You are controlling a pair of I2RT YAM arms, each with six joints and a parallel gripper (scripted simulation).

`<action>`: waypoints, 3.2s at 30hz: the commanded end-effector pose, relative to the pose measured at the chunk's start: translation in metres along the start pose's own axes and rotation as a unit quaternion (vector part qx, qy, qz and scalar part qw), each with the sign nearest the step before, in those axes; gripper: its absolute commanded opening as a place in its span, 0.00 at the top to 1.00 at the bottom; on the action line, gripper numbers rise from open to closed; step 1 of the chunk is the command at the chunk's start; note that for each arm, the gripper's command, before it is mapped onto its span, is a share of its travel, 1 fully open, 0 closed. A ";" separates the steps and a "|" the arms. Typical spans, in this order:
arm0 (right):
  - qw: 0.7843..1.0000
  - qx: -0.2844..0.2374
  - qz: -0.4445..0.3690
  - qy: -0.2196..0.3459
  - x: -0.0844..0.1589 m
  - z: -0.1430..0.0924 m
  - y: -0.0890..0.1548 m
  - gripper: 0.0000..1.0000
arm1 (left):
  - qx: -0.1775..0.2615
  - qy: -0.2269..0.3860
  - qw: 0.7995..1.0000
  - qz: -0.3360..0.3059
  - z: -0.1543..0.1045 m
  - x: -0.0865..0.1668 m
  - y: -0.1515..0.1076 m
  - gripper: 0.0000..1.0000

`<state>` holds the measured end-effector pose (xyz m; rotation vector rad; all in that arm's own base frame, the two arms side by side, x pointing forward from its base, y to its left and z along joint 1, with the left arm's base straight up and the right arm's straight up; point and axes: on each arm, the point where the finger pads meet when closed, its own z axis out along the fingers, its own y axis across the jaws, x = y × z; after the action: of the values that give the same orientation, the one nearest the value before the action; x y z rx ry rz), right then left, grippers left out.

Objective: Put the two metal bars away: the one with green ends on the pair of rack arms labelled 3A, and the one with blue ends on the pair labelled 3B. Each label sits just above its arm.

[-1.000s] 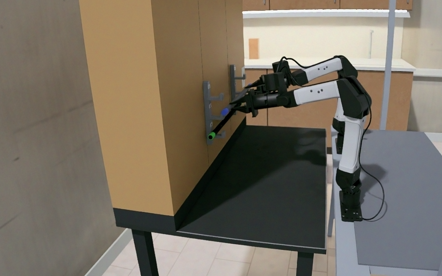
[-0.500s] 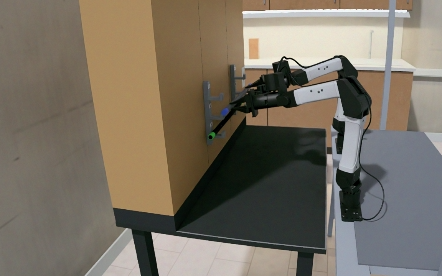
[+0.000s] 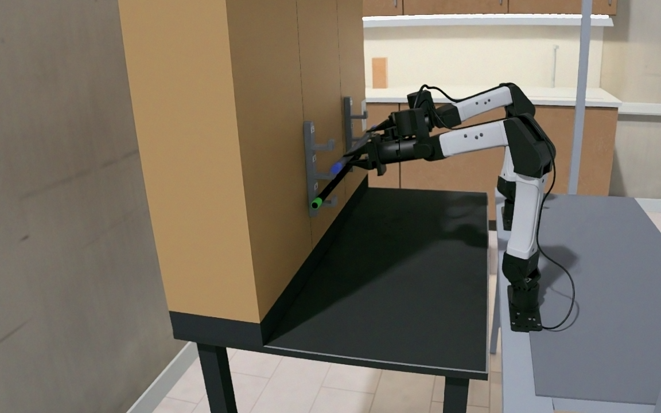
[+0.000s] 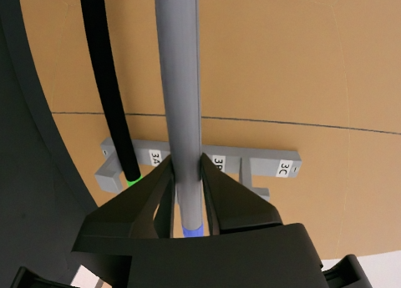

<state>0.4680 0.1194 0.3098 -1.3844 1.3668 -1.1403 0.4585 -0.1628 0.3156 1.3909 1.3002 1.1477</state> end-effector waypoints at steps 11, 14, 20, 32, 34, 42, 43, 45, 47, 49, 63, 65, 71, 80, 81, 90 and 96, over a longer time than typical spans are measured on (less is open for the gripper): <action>0.994 0.107 0.017 -0.003 0.002 -0.020 -0.078 1.00 | -0.093 0.001 0.995 -0.025 -0.015 0.005 0.078 1.00; 0.994 0.107 0.017 -0.003 0.002 -0.020 -0.078 1.00 | -0.093 0.001 0.995 -0.025 -0.015 0.005 0.078 1.00; 0.994 0.107 0.017 -0.003 0.002 -0.020 -0.078 1.00 | -0.093 0.001 0.995 -0.025 -0.015 0.005 0.078 1.00; 0.994 0.107 0.017 -0.003 0.002 -0.020 -0.078 1.00 | -0.093 0.001 0.995 -0.025 -0.015 0.005 0.078 1.00; 0.994 0.107 0.017 -0.003 0.002 -0.020 -0.078 1.00 | -0.093 0.001 0.995 -0.025 -0.015 0.005 0.078 1.00; 0.994 0.107 0.017 -0.003 0.002 -0.020 -0.078 1.00 | -0.093 0.001 0.995 -0.025 -0.015 0.005 0.078 1.00; 0.994 0.107 0.017 -0.003 0.002 -0.020 -0.078 1.00 | -0.093 0.001 0.995 -0.025 -0.015 0.005 0.078 1.00; 0.994 0.107 0.017 -0.003 0.002 -0.020 -0.078 1.00 | -0.093 0.001 0.995 -0.025 -0.015 0.005 0.078 1.00; 0.994 0.107 0.017 -0.003 0.002 -0.020 -0.078 1.00 | -0.093 0.001 0.995 -0.025 -0.015 0.005 0.078 1.00; 0.994 0.107 0.017 -0.003 0.002 -0.020 -0.078 1.00 | -0.093 0.001 0.995 -0.025 -0.015 0.005 0.078 1.00; 0.994 0.107 0.017 -0.003 0.002 -0.016 -0.079 1.00 | -0.093 0.001 0.995 -0.025 -0.011 0.005 0.079 1.00; 0.994 0.107 0.017 -0.003 0.002 -0.014 -0.080 1.00 | -0.093 0.001 0.995 -0.025 -0.009 0.005 0.079 1.00; 0.994 0.107 0.017 -0.003 0.002 -0.009 -0.081 1.00 | -0.093 0.001 0.995 -0.025 -0.004 0.005 0.080 1.00; 0.994 0.107 0.017 -0.003 0.002 -0.003 -0.081 1.00 | -0.093 0.001 0.995 -0.025 0.002 0.005 0.079 1.00; 0.994 0.107 0.017 -0.003 0.002 -0.003 -0.081 1.00 | -0.093 0.001 0.995 -0.025 0.003 0.005 0.079 1.00; 0.994 0.107 0.017 -0.003 0.002 0.005 -0.081 1.00 | -0.093 0.001 0.995 -0.025 0.011 0.005 0.076 1.00; 0.994 0.107 0.017 -0.003 0.002 0.009 -0.082 1.00 | -0.093 0.001 0.995 -0.025 0.014 0.005 0.078 1.00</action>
<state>0.4821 0.1218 0.3140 -1.3789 1.3602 -1.1350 0.4733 -0.1605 0.3215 1.3949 1.3027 1.1456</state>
